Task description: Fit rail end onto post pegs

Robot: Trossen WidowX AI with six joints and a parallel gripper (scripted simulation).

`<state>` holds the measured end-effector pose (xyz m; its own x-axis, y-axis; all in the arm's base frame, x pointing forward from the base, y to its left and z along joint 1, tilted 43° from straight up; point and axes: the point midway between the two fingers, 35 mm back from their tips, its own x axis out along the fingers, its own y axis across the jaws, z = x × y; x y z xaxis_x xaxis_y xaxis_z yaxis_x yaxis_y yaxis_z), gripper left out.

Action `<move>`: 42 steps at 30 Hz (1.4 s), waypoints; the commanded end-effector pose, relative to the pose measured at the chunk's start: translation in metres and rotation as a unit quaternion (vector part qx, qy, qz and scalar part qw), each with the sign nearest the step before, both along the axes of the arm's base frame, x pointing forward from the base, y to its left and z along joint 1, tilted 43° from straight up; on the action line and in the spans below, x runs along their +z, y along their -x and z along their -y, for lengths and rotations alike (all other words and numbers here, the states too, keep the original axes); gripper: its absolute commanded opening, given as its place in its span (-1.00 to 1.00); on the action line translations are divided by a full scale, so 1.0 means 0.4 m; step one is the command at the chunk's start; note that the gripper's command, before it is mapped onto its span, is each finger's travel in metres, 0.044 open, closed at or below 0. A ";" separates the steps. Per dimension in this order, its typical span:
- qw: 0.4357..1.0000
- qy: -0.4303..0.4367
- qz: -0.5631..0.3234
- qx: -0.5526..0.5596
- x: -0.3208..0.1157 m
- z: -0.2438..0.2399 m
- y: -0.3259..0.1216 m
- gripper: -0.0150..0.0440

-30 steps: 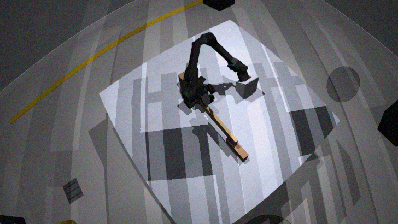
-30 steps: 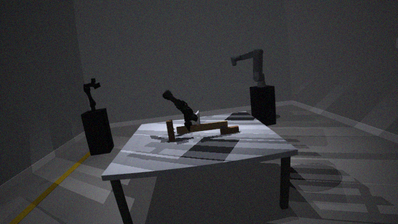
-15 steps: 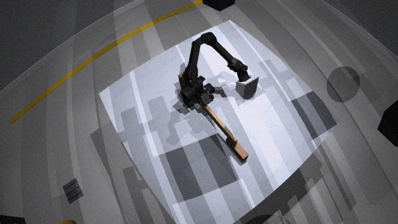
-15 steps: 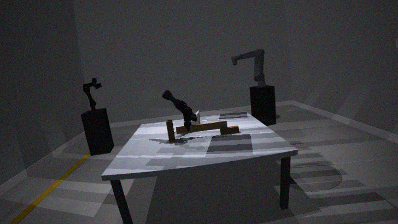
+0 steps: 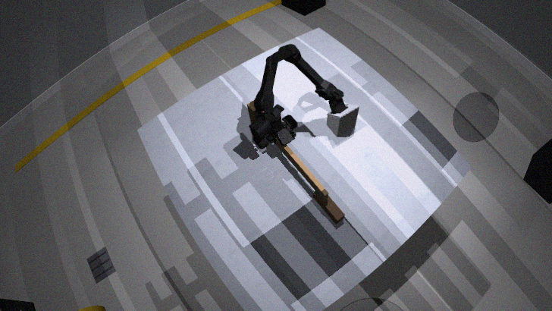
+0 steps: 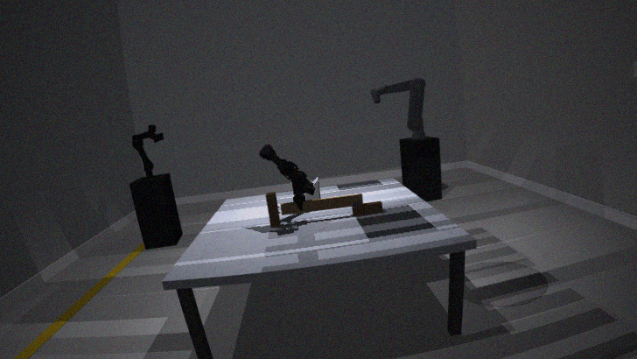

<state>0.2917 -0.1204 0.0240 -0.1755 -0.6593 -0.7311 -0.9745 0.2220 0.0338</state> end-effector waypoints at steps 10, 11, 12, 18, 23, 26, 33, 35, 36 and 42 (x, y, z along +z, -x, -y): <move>1.000 0.000 0.001 0.004 0.012 0.004 0.000 -0.49; 1.000 0.000 0.001 0.004 0.013 0.005 0.000 -0.49; 1.000 0.000 0.001 0.004 0.013 0.005 0.000 -0.49; 1.000 0.000 0.001 0.004 0.016 0.009 0.001 -0.49; 1.000 0.000 0.001 0.004 0.019 0.011 0.001 -0.49; 1.000 0.000 0.001 0.004 0.021 0.013 0.001 -0.49; 1.000 0.000 0.001 0.004 0.024 0.017 0.002 -0.49; 1.000 0.000 0.001 0.004 0.025 0.018 0.002 -0.49; 1.000 0.000 0.001 0.004 0.026 0.019 0.003 -0.49; 1.000 0.000 0.001 0.004 0.029 0.022 0.003 -0.49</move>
<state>0.2895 -0.1297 0.0328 -0.1757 -0.6592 -0.7311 -0.9743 0.2225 0.0335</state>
